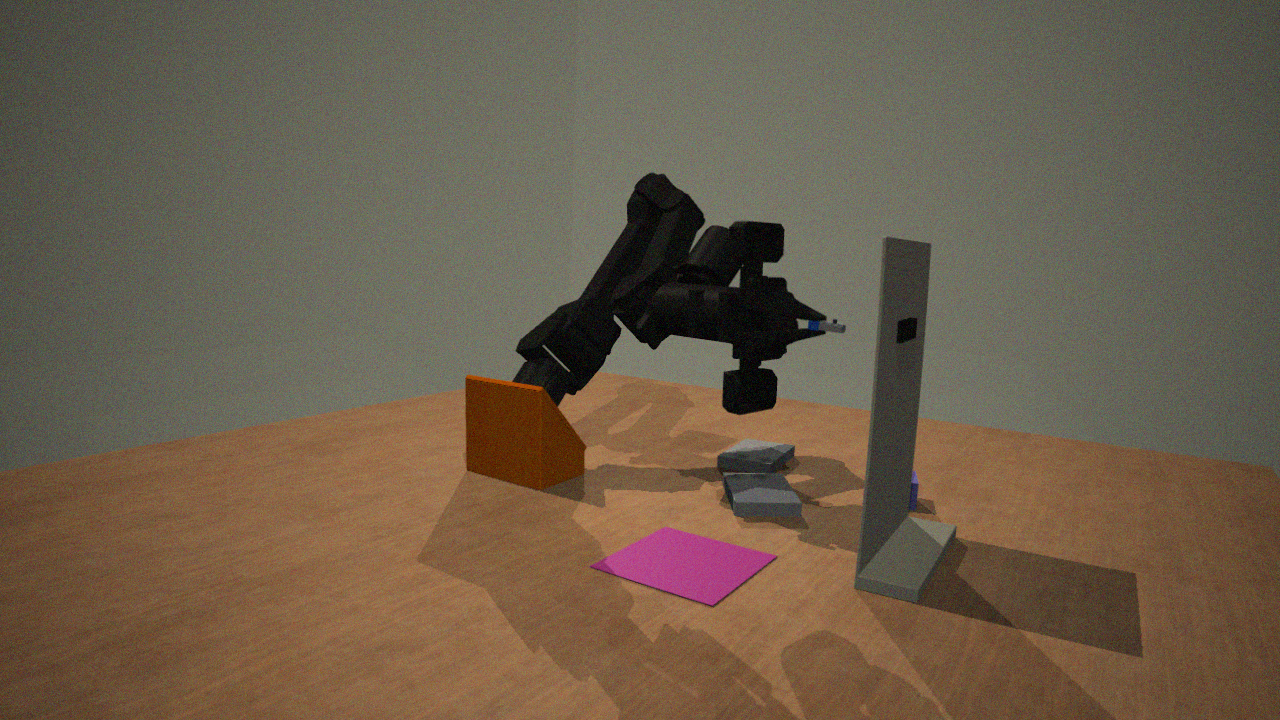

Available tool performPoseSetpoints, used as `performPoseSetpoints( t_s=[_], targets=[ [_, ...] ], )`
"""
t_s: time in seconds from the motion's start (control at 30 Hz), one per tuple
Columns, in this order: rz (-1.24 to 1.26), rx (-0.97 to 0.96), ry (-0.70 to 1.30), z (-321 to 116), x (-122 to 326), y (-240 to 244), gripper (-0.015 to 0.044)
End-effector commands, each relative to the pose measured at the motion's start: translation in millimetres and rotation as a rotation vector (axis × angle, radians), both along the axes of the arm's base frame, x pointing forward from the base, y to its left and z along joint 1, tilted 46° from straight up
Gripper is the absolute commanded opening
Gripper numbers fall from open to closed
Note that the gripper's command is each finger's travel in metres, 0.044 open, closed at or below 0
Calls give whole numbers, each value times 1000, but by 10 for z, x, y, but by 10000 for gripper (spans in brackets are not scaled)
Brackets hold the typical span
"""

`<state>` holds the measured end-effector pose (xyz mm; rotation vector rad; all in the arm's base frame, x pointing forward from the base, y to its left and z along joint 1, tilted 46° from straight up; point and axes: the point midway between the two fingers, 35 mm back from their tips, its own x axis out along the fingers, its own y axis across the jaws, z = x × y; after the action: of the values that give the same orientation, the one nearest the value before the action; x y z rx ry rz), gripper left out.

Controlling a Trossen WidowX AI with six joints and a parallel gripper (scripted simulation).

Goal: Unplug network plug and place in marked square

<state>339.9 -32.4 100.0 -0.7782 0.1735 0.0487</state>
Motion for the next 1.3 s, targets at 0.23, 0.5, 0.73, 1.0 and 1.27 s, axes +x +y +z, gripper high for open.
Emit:
performPoseSetpoints(
  t_s=[0.23, 0.5, 0.73, 1.0, 1.27],
  targets=[
    [4, -3, 1, -8, -83, -10, 0],
    [0, -1, 1, 31, -80, -61, 0],
    [2, -3, 3, 138, -99, -185, 0],
    [3, -5, 3, 267, -146, -320, 0],
    [4, -6, 3, 402, -219, -443, 0]
  ],
)
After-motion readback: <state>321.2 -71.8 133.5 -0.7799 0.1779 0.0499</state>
